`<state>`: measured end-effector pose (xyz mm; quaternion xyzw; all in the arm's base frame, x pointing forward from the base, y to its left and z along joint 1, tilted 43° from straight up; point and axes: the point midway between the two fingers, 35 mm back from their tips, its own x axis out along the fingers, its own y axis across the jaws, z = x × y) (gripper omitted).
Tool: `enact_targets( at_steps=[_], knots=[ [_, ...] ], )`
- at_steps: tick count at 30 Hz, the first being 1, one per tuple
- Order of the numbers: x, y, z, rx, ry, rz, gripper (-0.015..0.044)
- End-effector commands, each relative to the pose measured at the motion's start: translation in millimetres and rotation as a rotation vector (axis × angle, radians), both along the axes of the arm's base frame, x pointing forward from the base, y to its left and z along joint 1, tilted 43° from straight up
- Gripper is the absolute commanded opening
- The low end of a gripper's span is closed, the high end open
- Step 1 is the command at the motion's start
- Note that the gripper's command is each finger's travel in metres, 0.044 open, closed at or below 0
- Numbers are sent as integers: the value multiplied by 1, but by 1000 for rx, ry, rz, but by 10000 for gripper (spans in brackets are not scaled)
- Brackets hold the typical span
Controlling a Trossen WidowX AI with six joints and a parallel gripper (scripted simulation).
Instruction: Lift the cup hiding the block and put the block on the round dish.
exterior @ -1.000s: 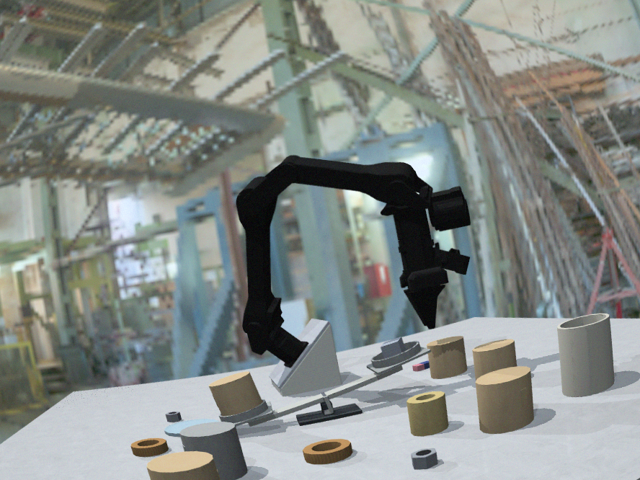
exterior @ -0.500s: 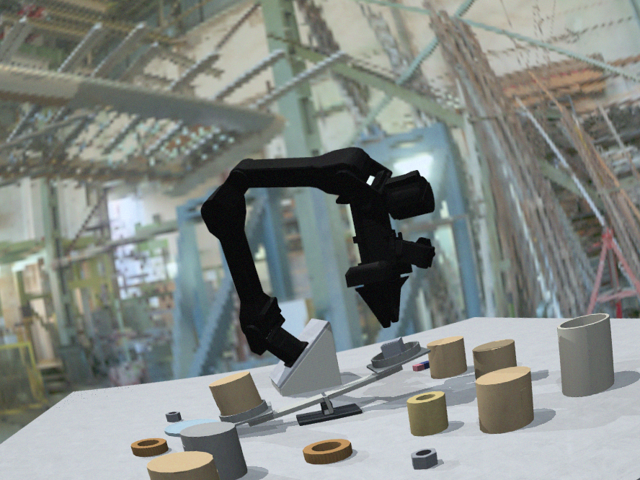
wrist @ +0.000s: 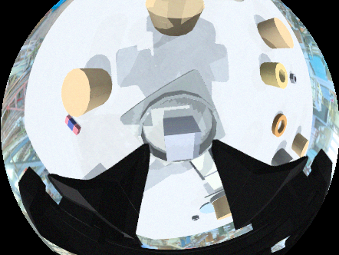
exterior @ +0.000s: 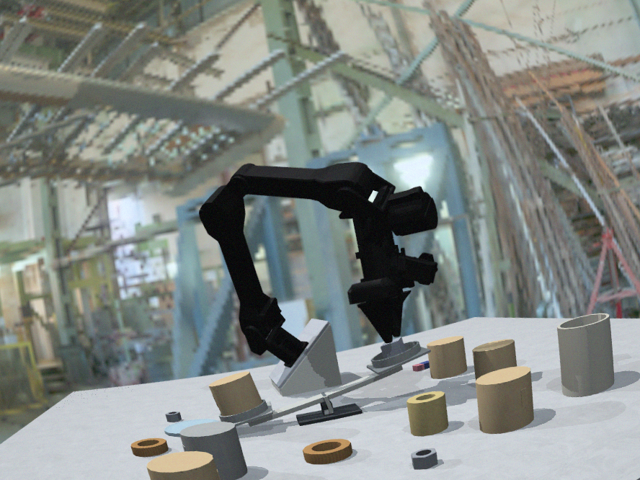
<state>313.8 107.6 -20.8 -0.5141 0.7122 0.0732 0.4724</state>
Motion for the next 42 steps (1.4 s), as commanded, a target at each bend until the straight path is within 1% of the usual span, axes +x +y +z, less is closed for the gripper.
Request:
enact_targets(
  at_steps=[1, 13, 17, 24, 28, 42],
  knots=[
    [0, -5, -5, -4, 3, 3, 260],
    [-1, -17, -17, -5, 2, 3, 260],
    [-1, -17, -17, -5, 2, 3, 155],
    [-1, -17, -17, -5, 2, 3, 108],
    [0, -12, -12, -4, 2, 3, 3],
    [3, 34, 37, 0, 4, 4, 0]
  ],
)
